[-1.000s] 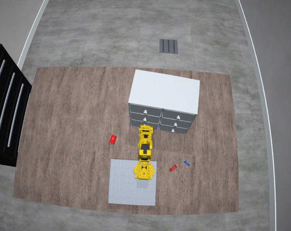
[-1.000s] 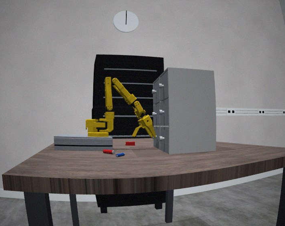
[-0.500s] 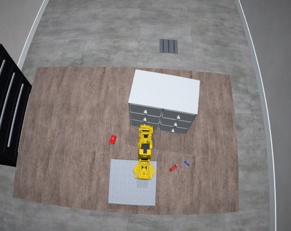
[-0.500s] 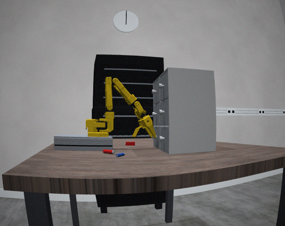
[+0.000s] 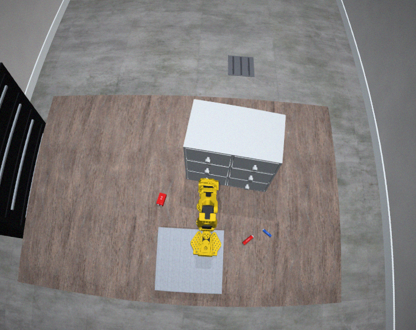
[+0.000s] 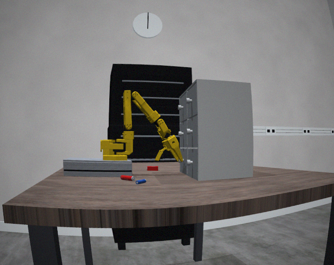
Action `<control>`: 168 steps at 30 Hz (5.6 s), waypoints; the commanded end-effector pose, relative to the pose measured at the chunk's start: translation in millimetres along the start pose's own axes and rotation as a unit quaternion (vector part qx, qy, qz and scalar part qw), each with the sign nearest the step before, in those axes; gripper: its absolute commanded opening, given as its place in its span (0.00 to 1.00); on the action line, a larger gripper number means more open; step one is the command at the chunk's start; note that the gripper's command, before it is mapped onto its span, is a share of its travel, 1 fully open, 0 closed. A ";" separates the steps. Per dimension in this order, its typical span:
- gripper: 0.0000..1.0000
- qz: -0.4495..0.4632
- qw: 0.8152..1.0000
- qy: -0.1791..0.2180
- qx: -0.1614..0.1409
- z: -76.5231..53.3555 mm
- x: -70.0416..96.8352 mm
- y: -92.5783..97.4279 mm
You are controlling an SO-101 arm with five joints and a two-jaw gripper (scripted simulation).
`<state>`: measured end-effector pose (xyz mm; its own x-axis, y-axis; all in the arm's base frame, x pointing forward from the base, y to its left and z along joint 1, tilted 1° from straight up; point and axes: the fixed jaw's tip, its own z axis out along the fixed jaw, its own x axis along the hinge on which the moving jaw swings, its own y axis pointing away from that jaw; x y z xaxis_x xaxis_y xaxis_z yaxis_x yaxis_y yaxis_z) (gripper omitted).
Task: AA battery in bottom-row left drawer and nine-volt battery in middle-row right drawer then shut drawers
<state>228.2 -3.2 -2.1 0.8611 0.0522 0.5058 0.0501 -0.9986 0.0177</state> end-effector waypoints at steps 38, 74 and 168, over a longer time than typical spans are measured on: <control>0.00 -0.002 1.000 0.001 0.003 1.5 0.7 -2.3; 0.00 0.002 1.000 0.001 0.008 -5.3 -8.4 -7.1; 0.00 -0.007 1.000 0.002 0.014 -18.4 -31.0 -11.1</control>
<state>195.9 5.2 -1.5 0.8569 0.0612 0.5118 0.0705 -0.9975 0.0011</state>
